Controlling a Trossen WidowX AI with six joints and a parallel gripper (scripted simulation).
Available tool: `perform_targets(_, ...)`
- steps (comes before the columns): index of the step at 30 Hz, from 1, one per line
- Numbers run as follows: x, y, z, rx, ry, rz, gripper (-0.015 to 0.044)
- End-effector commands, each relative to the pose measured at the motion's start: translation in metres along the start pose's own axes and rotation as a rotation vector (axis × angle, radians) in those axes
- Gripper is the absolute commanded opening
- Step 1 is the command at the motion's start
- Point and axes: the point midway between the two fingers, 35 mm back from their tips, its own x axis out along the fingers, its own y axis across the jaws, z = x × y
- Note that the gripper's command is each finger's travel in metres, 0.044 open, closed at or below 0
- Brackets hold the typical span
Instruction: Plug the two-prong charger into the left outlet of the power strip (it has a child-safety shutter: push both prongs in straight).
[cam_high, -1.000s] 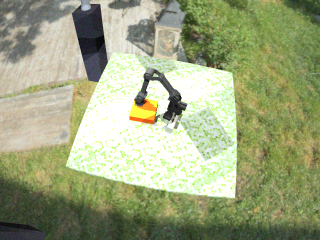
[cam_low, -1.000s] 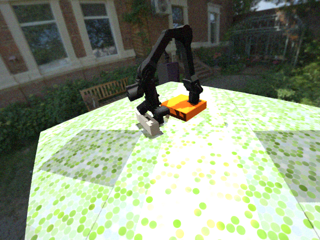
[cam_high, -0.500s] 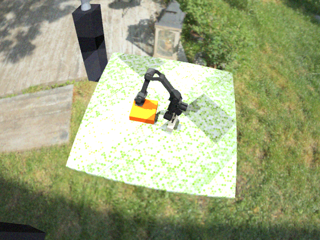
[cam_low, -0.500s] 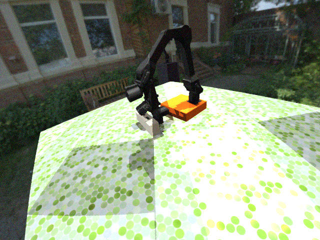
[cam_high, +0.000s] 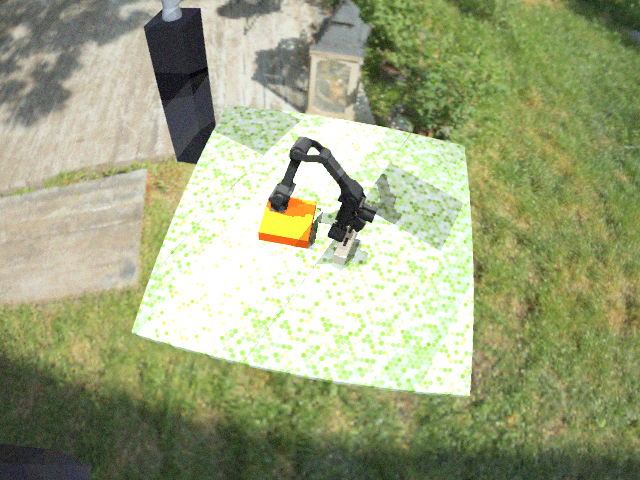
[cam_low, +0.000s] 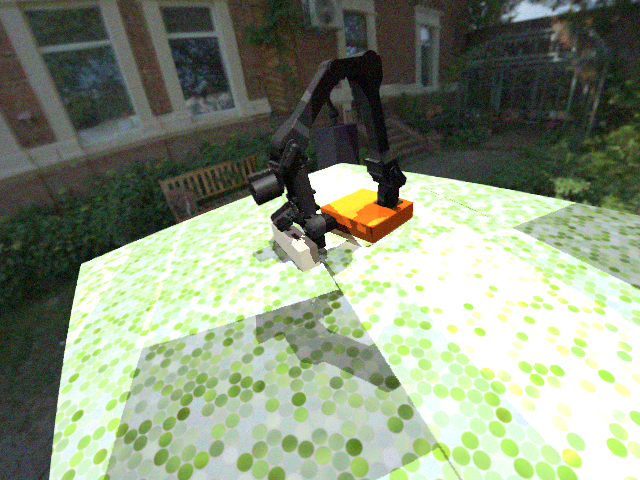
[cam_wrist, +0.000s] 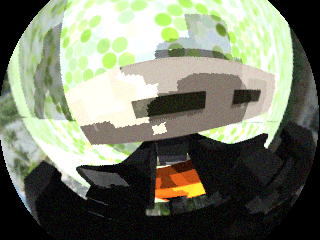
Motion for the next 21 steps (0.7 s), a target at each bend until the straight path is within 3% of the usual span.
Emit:
perform_targets(1, -0.004, 0.0, 0.013, -0.004, -0.048, -0.001, 0.0)
perform_targets(13, 0.0, 0.0, 0.0, 0.0, 0.0, 0.0, 0.0)
perform_targets(21, 0.0, 0.0, 0.0, 0.0, 0.0, 0.0, 0.021)
